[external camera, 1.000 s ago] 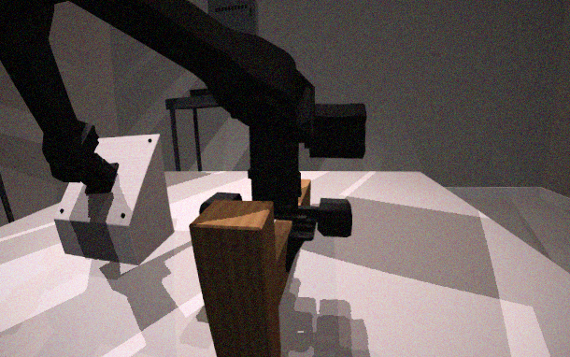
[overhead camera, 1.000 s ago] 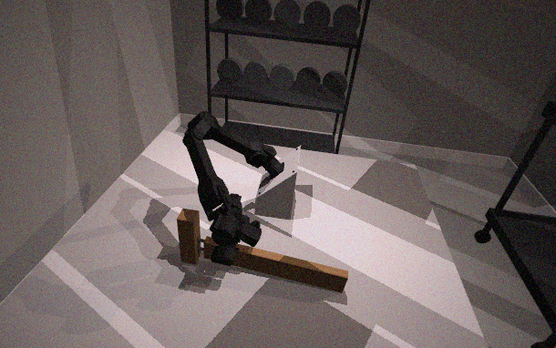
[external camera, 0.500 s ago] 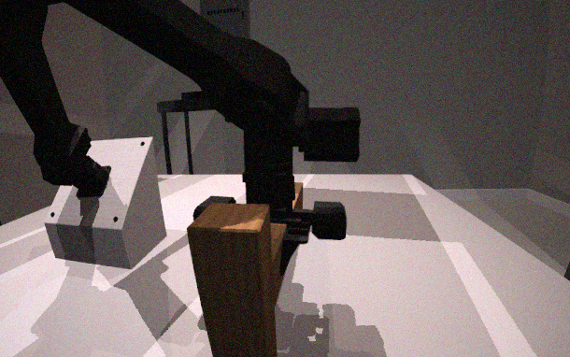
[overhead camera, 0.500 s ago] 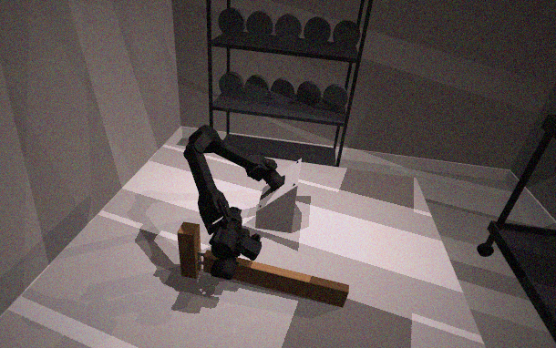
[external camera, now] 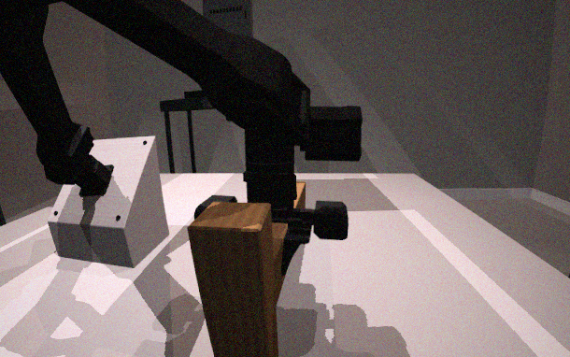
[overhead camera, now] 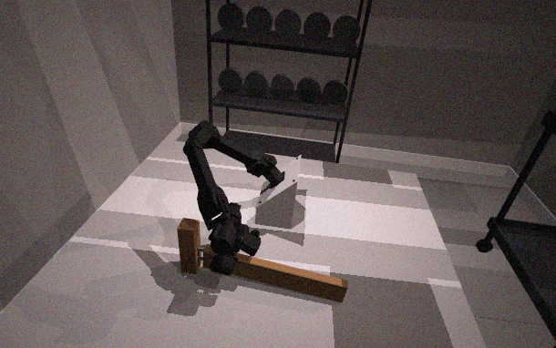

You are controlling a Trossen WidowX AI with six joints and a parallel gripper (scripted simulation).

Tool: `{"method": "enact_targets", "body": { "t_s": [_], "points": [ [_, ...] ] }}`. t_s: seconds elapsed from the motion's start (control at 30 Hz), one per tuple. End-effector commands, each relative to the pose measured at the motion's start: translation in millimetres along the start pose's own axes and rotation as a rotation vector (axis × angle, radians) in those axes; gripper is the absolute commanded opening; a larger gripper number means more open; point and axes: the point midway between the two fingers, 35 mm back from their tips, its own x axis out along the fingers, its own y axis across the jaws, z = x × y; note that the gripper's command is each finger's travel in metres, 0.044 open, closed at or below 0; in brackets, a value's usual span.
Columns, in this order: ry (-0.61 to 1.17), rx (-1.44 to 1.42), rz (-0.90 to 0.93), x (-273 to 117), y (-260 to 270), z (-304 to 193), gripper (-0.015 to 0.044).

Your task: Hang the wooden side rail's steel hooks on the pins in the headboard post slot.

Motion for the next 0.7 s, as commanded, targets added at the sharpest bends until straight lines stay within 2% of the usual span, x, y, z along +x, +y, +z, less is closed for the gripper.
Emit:
{"method": "enact_targets", "body": {
  "t_s": [0.0, 0.67],
  "points": [
    [-0.002, 0.002, -0.016, -5.7, -3.3, -2.1, 0.0],
    [-0.002, 0.002, -0.017, -6.4, -4.4, -4.3, 0.0]
  ]
}}
